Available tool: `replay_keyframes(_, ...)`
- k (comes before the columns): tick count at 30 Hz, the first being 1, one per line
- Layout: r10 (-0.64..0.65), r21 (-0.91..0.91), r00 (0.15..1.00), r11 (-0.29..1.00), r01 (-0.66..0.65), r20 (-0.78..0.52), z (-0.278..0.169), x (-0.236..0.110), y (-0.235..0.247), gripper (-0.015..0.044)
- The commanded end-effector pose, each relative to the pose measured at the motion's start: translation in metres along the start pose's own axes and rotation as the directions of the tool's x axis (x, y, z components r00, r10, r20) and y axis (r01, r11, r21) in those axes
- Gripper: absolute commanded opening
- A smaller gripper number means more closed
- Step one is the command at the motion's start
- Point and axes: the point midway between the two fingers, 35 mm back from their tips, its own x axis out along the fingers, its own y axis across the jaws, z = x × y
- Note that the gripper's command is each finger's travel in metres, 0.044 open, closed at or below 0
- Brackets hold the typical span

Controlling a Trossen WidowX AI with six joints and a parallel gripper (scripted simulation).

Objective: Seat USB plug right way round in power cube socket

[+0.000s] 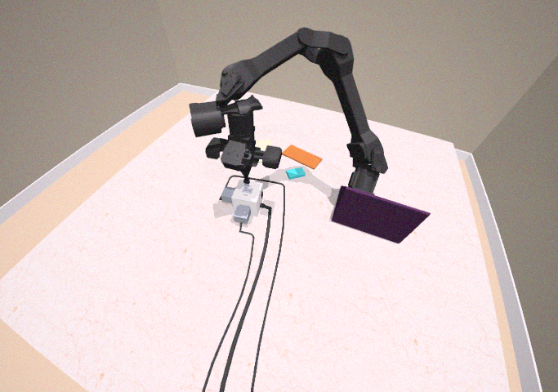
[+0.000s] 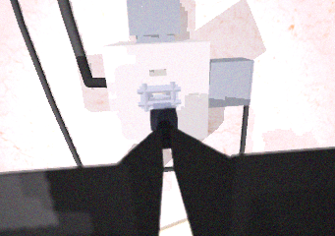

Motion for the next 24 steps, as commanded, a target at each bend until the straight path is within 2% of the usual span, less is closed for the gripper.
replay_keyframes(1,0.002,0.005,1.000,1.000,-0.002,0.005,0.0006,-0.0029,-0.0001,0.0000)
replay_keyframes(8,0.000,0.065,1.000,0.998,0.000,0.001,0.0001,-0.0018,0.0000,0.0000)
replay_keyframes(24,0.000,0.465,1.000,0.885,0.000,0.000,0.0000,-0.0013,0.0000,0.0000)
